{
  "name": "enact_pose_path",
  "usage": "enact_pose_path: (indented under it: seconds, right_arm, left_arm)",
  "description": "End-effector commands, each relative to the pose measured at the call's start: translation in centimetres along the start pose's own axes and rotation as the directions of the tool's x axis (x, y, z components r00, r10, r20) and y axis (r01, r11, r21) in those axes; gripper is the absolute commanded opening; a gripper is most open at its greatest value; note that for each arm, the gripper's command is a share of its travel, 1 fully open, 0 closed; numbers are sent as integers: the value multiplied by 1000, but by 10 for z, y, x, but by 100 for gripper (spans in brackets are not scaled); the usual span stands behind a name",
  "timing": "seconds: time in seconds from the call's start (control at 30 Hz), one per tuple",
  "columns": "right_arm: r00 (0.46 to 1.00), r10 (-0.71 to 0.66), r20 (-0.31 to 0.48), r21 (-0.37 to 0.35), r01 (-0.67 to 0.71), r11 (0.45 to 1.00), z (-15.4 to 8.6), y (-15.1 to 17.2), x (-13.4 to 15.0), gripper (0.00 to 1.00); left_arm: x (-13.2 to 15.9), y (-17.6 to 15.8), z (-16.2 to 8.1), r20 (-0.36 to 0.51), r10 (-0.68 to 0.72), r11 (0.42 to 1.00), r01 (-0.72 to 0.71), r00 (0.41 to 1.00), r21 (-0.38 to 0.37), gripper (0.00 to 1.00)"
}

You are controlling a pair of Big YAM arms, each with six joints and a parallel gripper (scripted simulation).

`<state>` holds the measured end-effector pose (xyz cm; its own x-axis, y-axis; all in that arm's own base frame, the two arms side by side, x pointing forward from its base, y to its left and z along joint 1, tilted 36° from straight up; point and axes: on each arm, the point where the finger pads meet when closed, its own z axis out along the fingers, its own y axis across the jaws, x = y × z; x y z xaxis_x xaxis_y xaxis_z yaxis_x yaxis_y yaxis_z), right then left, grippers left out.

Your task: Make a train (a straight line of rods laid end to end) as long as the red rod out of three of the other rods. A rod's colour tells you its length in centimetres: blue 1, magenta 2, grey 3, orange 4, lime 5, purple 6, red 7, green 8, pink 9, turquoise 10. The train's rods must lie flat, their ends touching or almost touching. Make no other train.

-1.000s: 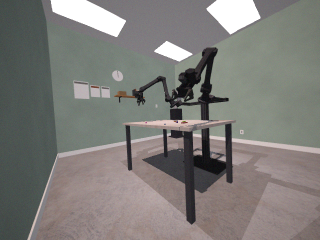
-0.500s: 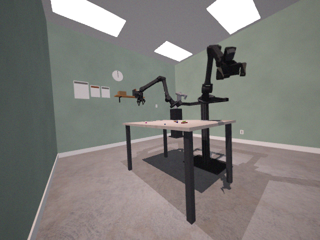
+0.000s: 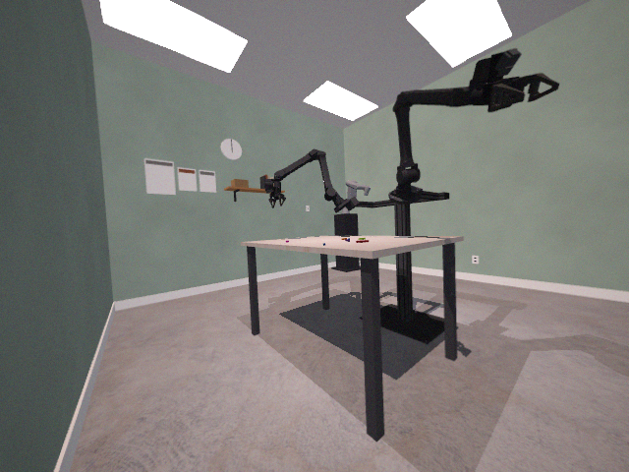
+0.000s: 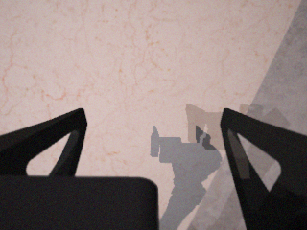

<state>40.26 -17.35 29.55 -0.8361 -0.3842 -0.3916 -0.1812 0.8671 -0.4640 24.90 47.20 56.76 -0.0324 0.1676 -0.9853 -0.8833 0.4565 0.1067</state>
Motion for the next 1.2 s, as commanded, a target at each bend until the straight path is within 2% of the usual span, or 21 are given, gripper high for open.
enact_pose_path:
  seconds: [0.0,0.03,0.1,0.33,0.57,0.67,0.93,1.17]
  right_arm:
    - [1000,3,25,21,-3,1000,-10,-9,-10,100]
    - [1000,3,25,21,-3,1000,-10,-9,-10,100]
    - [1000,3,25,21,-3,1000,-10,-9,-10,100]
    - [1000,3,25,21,-3,1000,-10,-9,-10,100]
    - [1000,3,25,21,-3,1000,-10,-9,-10,100]
    - [1000,3,25,21,-3,1000,-10,-9,-10,100]
    - [1000,3,25,21,-3,1000,-10,-9,-10,100]
    - [1000,3,25,21,-3,1000,-10,-9,-10,100]
  left_arm:
    - [-22,45,-26,33,-15,997,18,999,-80,100]
    - [-28,57,-34,42,-13,994,18,999,-106,100]
    - [-28,57,-34,42,-13,994,18,999,-106,100]
    - [-60,126,-88,103,12,964,16,995,-265,100]
    - [-87,169,-140,150,49,921,13,988,-389,100]
    - [-90,173,-147,155,55,915,13,986,-404,100]
    - [-110,198,-193,187,97,866,10,978,-499,100]
    - [-121,208,-220,203,124,835,9,971,-551,100]
